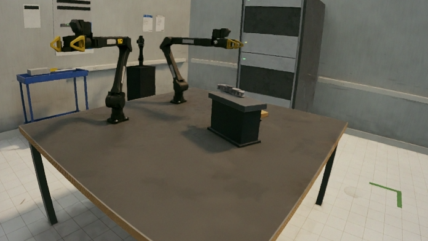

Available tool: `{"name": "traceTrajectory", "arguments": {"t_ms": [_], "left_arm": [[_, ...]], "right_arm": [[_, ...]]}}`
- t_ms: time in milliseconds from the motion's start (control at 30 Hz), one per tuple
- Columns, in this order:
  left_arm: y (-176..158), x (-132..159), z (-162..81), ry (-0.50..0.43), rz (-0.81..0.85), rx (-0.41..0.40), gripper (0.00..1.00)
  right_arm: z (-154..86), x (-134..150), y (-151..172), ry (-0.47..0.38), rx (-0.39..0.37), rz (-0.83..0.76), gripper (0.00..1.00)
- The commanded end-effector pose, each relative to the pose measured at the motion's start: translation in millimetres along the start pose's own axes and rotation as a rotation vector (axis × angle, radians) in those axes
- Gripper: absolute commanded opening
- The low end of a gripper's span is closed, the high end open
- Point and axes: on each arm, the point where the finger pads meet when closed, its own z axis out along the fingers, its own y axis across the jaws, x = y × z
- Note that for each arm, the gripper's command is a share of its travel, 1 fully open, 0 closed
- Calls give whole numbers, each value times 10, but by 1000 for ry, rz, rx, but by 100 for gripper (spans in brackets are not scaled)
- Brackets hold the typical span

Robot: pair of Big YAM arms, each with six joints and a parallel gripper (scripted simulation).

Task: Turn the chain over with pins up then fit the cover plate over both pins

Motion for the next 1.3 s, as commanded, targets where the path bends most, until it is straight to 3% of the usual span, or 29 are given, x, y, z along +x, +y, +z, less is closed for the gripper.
{"name": "traceTrajectory", "arguments": {"t_ms": [0, 467, 500, 533, 800, 833, 967, 1267], "left_arm": [[39, -524, -22, -83, -6, -10, 53], [28, -507, -9, -76, -6, -8, 53], [-98, 26, 74, -7, -25, 18, 53], [-116, 118, 80, 4, -44, 22, 53], [-283, 248, 130, -10, -216, 61, 53], [-263, 101, 114, -43, -242, 56, 53], [-447, 444, 170, -5, -331, 94, 53], [-741, 832, 219, 21, -542, 150, 53]], "right_arm": [[-46, -65, 48, -15, -7, 0, 100], [-44, -118, 54, -27, -9, 0, 100], [-44, -117, 54, -27, -9, 0, 100], [-44, -117, 54, -27, -9, 0, 100], [-44, -117, 54, -27, -9, 0, 100], [-44, -117, 54, -27, -9, 0, 100], [-44, -117, 54, -27, -9, 0, 100], [-44, -117, 54, -27, -9, 0, 100]]}}
